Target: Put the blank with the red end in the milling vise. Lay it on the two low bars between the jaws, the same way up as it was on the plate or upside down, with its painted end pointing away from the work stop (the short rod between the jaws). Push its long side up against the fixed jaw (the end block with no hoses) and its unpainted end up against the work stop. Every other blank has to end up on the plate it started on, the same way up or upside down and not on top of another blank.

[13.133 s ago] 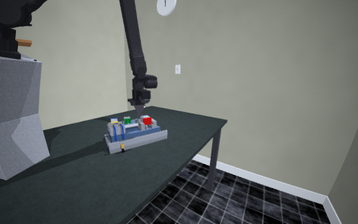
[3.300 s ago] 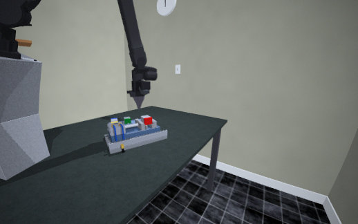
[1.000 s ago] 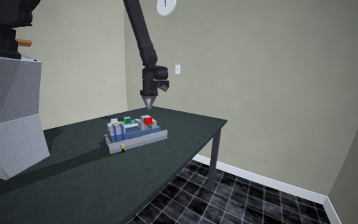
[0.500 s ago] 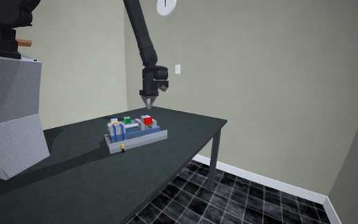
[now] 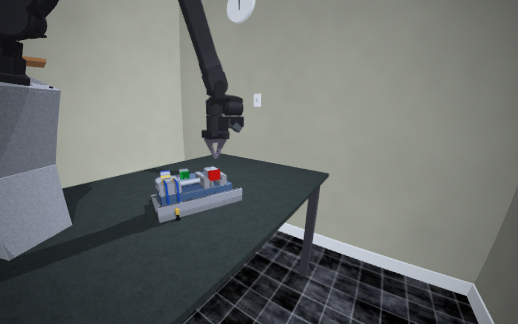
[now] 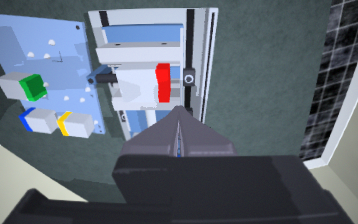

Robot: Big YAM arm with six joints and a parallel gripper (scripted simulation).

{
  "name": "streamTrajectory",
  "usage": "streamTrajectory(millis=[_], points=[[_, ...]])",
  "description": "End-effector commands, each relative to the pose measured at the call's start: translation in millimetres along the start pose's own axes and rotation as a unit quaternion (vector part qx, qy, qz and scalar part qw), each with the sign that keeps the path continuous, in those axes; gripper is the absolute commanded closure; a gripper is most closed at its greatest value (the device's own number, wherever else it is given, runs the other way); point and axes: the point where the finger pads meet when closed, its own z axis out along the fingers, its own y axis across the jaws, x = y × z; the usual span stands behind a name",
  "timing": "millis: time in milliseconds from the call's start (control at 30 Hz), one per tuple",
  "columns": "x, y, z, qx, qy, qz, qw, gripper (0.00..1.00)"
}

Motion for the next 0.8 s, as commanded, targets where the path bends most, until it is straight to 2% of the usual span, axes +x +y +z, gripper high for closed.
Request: streamTrajectory(millis=[0,500,767], points=[[-8.5,2.2,-1.9,-0.002,-0.004,-0.005,1.0,1.0],[-7.2,2.6,3.3,-0.002,-0.002,-0.006,1.0,1.0],[-14.3,-2.9,8.2,0.0,-0.012,0.0,1.0,1.0]])
